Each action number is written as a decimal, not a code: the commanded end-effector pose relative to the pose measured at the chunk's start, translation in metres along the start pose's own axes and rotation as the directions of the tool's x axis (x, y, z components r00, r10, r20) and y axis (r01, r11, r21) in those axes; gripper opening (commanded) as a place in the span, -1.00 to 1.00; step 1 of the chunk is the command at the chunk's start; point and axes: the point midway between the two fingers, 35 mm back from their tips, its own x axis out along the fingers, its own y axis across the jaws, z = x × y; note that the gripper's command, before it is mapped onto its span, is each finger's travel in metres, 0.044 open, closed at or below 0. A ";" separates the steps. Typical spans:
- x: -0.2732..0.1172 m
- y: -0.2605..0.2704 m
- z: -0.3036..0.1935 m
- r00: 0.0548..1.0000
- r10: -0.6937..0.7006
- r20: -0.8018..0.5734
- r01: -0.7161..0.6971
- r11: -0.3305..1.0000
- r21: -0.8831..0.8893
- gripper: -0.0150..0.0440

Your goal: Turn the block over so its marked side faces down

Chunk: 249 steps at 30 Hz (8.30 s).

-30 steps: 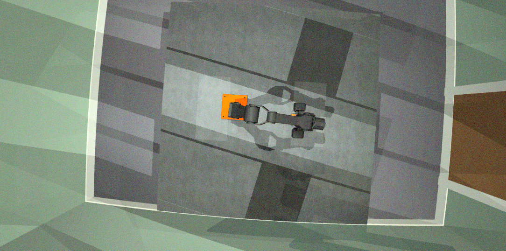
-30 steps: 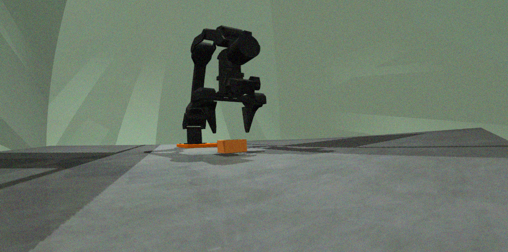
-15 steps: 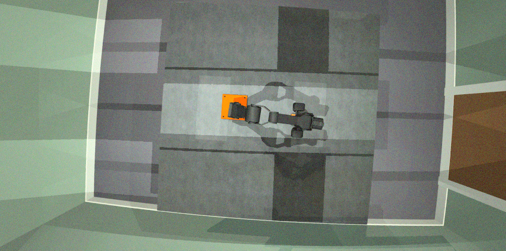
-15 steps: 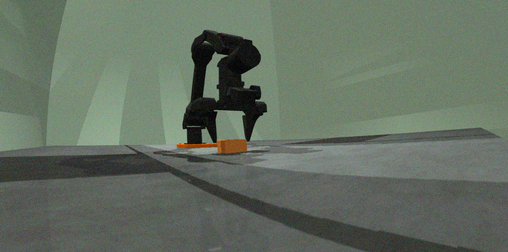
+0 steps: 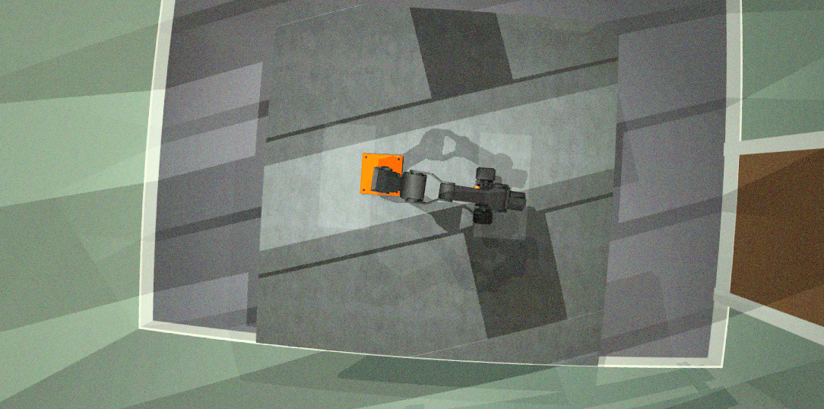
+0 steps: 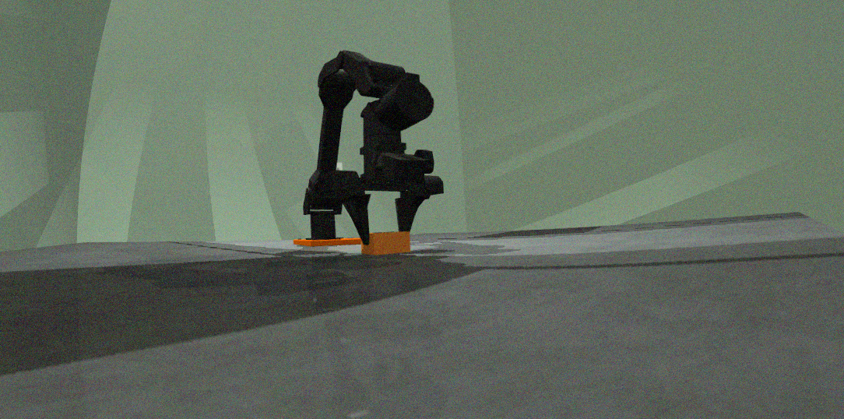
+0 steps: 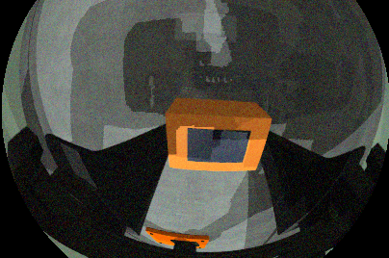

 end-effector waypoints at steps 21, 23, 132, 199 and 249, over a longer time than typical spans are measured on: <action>-0.021 0.000 0.000 1.000 0.003 0.000 -0.003 1.000 -0.005 -0.45; -0.028 0.000 0.000 1.000 0.003 0.000 -0.003 1.000 -0.005 -0.49; 0.006 0.000 -0.008 0.412 0.006 0.911 -0.003 1.000 -0.005 -0.14; -0.066 0.000 -0.026 0.851 0.005 0.526 -0.002 1.000 -0.006 1.00; -0.042 0.000 0.011 1.000 0.003 0.001 -0.003 1.000 -0.005 1.00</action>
